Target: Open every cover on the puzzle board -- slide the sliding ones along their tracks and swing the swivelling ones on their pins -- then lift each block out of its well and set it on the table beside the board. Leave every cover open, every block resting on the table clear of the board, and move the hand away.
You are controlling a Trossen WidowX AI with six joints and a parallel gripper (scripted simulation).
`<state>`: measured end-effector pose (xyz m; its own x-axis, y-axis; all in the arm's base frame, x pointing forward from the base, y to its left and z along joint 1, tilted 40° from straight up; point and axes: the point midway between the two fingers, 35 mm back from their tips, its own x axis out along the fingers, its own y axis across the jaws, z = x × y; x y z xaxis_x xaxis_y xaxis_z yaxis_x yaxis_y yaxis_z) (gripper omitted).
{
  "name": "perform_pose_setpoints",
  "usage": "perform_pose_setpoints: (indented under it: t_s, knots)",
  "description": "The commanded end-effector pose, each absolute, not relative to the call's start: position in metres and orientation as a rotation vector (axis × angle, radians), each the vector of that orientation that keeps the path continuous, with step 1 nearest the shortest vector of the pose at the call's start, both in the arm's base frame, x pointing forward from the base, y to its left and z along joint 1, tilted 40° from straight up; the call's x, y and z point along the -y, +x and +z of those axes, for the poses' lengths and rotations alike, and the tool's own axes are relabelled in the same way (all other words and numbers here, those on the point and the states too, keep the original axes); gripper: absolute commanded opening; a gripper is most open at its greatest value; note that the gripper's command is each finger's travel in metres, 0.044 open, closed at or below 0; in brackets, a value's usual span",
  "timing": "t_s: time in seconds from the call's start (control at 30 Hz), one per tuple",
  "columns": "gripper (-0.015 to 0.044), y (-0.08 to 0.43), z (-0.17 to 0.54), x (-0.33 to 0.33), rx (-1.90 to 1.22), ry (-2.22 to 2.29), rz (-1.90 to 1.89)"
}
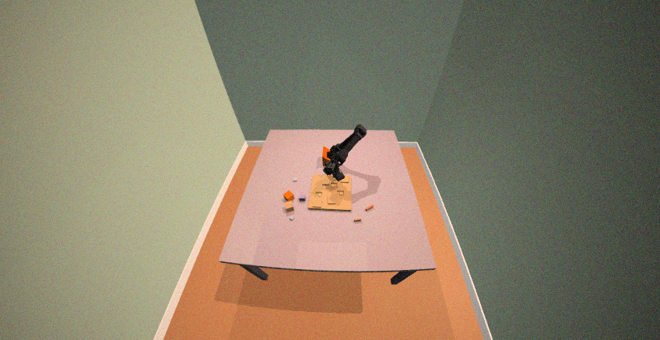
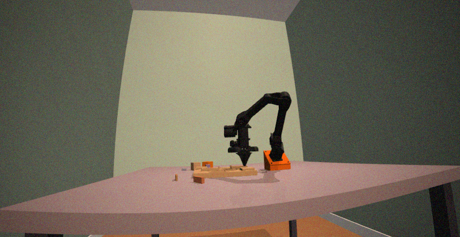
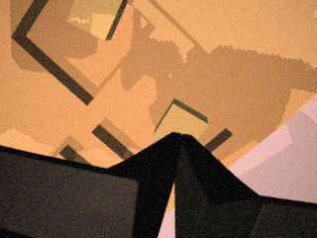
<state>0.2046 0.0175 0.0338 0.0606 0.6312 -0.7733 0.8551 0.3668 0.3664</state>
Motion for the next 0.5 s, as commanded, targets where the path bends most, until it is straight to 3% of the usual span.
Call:
perform_pose_setpoints:
  t_s: [0.0,0.47]
  knots:
    - [0.0,0.2045,0.0304,-0.0216,-1.658,1.491,-0.447]
    - [0.0,0.2052,0.023,-0.0292,-1.653,1.624,-0.612]
